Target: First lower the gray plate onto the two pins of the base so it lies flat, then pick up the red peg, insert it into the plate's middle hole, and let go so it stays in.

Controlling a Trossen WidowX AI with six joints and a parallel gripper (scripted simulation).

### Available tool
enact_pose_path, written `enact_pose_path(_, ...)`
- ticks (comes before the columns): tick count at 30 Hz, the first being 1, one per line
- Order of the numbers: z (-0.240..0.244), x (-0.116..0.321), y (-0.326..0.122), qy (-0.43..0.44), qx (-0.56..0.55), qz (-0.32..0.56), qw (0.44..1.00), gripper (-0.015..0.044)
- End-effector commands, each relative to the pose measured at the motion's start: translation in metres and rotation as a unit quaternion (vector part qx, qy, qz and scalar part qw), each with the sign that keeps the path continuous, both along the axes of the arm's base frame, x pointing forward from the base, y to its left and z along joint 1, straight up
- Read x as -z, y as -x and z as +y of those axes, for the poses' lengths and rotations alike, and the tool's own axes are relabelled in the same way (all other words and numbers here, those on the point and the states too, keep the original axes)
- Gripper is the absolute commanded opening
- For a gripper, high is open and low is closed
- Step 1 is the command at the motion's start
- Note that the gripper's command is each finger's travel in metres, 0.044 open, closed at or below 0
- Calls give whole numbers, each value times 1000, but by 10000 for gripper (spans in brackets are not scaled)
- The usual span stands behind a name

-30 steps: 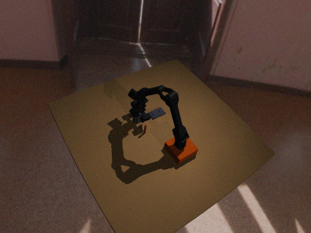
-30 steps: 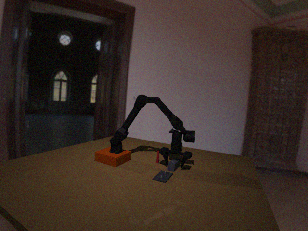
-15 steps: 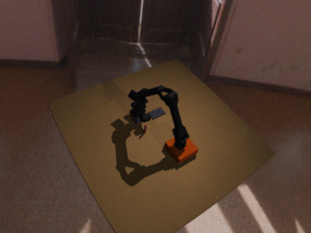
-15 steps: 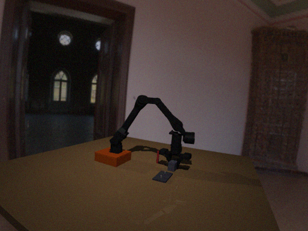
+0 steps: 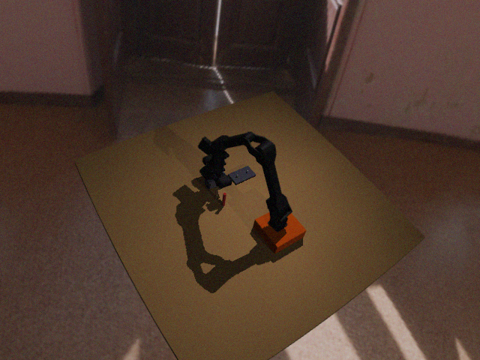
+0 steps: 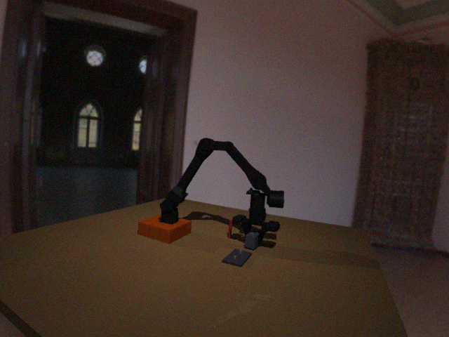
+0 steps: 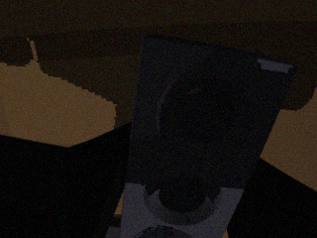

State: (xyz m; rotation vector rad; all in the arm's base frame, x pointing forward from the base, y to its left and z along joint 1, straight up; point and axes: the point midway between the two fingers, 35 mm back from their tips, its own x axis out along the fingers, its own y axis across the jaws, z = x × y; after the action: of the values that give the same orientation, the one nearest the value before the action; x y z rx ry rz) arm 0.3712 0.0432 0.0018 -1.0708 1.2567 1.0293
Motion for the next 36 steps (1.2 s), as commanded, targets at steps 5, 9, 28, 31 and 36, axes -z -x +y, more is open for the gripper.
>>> enact_pose_path(5,0,-24,-4,-2,0,-6,1000,0)
enact_pose_path(9,-1,-36,-3,-2,-2,-4,1000,0)
enact_pose_path(28,-5,-94,5,1,-11,3,1000,0)
enact_pose_path(31,-6,-103,8,1,-13,5,1000,0)
enact_pose_path(36,-7,-119,12,1,-15,7,1000,0)
